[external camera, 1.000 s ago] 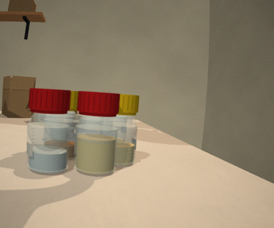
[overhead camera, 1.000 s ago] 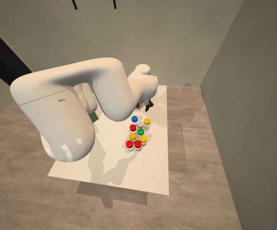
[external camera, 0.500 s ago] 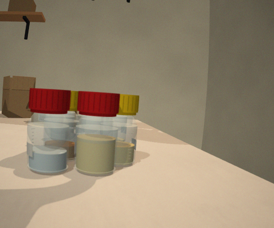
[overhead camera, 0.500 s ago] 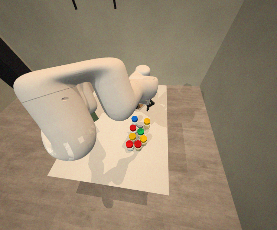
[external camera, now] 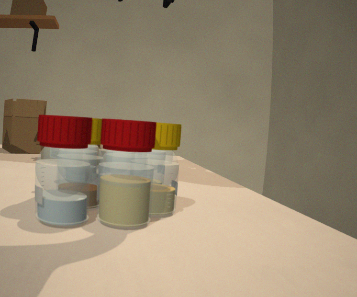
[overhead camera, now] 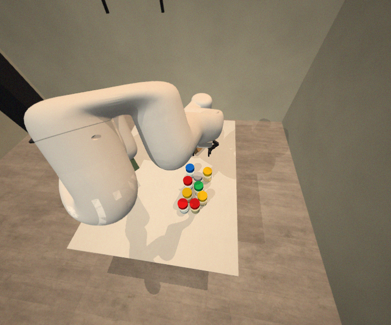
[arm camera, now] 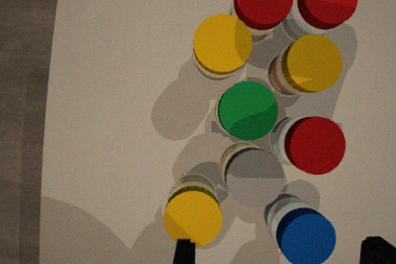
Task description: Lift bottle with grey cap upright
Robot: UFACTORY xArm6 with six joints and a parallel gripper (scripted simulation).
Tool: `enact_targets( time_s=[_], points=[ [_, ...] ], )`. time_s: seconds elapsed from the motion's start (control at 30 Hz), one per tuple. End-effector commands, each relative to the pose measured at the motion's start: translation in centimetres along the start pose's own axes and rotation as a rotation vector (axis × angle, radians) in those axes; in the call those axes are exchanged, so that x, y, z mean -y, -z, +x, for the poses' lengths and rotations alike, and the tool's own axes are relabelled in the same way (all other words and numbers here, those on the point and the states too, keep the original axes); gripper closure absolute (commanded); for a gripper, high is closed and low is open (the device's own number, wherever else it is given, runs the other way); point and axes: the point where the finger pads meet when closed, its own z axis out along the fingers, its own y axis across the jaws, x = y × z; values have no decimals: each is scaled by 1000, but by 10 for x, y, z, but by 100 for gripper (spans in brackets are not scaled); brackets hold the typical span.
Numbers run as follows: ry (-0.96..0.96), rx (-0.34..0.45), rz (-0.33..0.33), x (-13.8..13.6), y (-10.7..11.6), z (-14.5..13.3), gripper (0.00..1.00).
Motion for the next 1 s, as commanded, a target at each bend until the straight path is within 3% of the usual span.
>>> enact_targets(
  time_s=[0.0,0.13,0.4,0.7,0.97],
  points=[
    [126,2,2,1,-2,-1,21],
    [251,3,3,2,-5,-1,21],
    [264,0,5,2,-5,-1,21],
    [545,0,7,3,-11,-2,21],
    [558,-3,9,2,-12,-2,21]
  ],
)
